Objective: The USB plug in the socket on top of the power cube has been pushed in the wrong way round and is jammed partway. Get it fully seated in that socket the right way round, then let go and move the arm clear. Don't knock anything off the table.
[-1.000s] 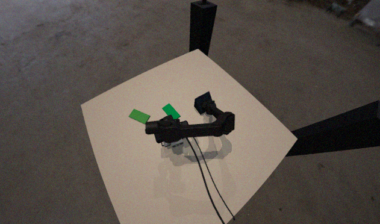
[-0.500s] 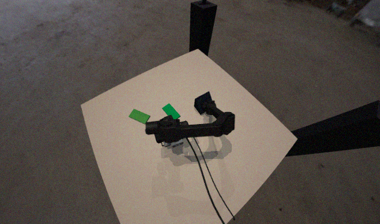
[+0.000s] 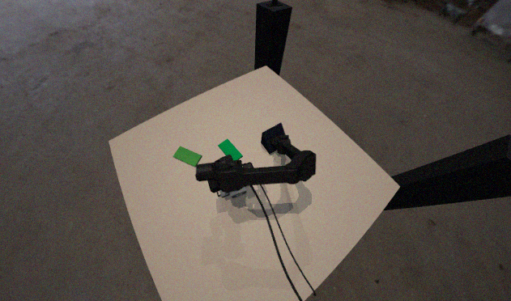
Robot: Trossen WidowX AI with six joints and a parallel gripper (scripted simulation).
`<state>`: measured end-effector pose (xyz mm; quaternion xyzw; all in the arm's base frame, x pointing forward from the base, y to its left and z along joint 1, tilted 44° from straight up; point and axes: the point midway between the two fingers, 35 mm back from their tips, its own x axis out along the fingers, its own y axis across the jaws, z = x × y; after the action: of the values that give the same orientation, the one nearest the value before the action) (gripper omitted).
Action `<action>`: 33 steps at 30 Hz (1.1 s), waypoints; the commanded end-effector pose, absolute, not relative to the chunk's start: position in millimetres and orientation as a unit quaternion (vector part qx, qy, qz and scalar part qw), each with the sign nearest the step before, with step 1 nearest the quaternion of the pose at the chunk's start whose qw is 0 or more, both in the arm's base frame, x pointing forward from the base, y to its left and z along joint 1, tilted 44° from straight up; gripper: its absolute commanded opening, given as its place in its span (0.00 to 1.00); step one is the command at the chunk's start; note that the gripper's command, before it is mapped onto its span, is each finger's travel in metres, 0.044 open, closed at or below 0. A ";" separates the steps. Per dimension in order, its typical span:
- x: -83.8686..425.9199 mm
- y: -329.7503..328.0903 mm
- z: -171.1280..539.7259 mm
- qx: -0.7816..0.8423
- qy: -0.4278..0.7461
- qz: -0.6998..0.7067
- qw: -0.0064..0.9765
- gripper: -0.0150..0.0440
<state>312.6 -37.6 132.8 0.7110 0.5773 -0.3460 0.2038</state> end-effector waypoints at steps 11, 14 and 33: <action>312.6 -36.1 131.4 0.712 0.577 -0.346 0.202 0.25; 312.6 -35.8 131.1 0.712 0.577 -0.346 0.202 0.25; 312.9 -34.3 129.5 0.712 0.577 -0.346 0.202 0.25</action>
<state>312.9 -35.0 129.9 0.7110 0.5772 -0.3460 0.2038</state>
